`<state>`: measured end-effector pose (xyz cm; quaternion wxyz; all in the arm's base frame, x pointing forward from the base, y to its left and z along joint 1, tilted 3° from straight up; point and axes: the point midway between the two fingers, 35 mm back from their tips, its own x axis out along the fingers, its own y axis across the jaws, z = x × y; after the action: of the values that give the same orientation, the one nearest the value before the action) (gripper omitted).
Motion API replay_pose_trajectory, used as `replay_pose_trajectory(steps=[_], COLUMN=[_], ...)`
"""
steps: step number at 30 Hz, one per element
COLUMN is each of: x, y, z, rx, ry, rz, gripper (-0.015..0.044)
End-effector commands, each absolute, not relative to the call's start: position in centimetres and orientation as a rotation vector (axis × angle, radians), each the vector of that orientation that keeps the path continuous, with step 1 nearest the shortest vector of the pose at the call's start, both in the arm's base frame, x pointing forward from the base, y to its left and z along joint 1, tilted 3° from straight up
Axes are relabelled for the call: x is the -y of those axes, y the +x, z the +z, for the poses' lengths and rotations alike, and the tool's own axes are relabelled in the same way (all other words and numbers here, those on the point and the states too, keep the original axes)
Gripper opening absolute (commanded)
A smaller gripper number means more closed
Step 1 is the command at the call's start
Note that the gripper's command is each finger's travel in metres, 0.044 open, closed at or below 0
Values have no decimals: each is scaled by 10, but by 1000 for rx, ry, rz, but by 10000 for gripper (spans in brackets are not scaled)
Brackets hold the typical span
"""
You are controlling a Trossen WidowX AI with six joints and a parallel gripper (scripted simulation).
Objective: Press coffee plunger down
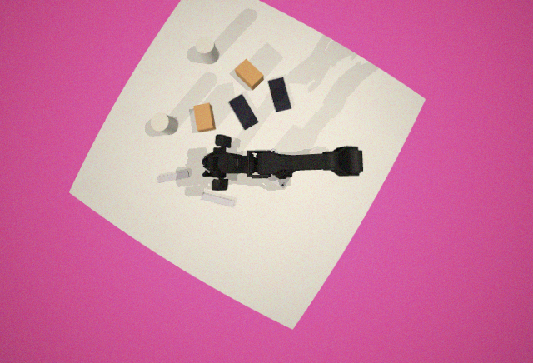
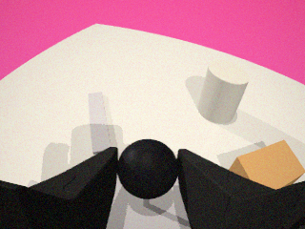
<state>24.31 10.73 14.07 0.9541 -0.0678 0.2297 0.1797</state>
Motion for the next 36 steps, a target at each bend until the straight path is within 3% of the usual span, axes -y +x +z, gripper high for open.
replay_pose_trajectory(steps=[1, 31, 36], x=[-107, -109, -109], y=[243, 246, 246], z=[134, 139, 139], rx=[-490, -475, -475], ry=[-151, -142, -142], rz=[364, 365, 365], gripper=[120, 120, 251])
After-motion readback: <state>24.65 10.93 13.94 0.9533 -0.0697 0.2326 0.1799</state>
